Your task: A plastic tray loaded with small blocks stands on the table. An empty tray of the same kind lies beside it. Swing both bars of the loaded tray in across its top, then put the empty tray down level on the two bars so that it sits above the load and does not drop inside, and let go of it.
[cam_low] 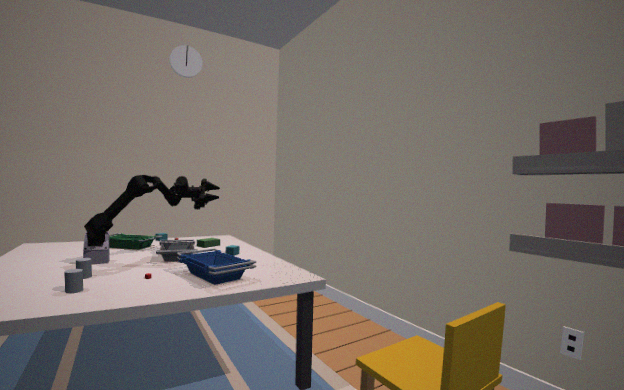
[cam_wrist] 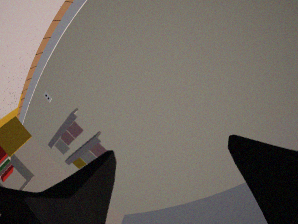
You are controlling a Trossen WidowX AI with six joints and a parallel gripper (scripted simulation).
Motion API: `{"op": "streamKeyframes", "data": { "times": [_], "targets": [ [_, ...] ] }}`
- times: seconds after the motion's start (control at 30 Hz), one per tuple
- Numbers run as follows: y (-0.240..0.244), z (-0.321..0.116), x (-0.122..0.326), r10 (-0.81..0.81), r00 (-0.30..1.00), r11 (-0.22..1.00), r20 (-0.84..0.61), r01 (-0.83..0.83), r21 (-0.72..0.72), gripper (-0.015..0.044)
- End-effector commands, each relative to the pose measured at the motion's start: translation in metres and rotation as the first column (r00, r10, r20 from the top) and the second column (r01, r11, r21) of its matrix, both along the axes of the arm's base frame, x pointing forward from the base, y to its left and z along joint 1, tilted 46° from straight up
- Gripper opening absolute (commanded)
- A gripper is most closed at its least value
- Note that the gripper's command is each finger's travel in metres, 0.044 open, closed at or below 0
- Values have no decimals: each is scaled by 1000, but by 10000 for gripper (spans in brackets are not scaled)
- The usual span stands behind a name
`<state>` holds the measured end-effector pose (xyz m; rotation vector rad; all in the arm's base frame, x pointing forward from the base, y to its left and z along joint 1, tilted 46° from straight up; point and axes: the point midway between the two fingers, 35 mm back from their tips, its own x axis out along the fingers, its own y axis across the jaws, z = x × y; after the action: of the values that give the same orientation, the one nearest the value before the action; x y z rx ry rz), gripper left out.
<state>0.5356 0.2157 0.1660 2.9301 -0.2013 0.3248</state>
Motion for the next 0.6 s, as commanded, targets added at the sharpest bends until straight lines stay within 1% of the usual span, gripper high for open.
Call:
{"op": "streamKeyframes", "data": {
  "times": [0.0,0.2,0.23,0.27,0.37,0.47,0.57],
  "targets": [
    [0,0,0,0,1000,1000,0,0,0,374],
    [0,0,0,0,1000,1000,0,0,0,216],
    [1,-2,1,-2,1000,1000,-12,2,-17,190],
    [4,-10,4,-9,999,998,-48,5,-67,164],
    [17,-53,17,-64,969,935,-240,-26,-353,89],
    [27,-100,22,-146,901,780,-409,-149,-608,89],
    [30,-146,17,-248,807,542,-536,-343,-767,89]
  ]
}}
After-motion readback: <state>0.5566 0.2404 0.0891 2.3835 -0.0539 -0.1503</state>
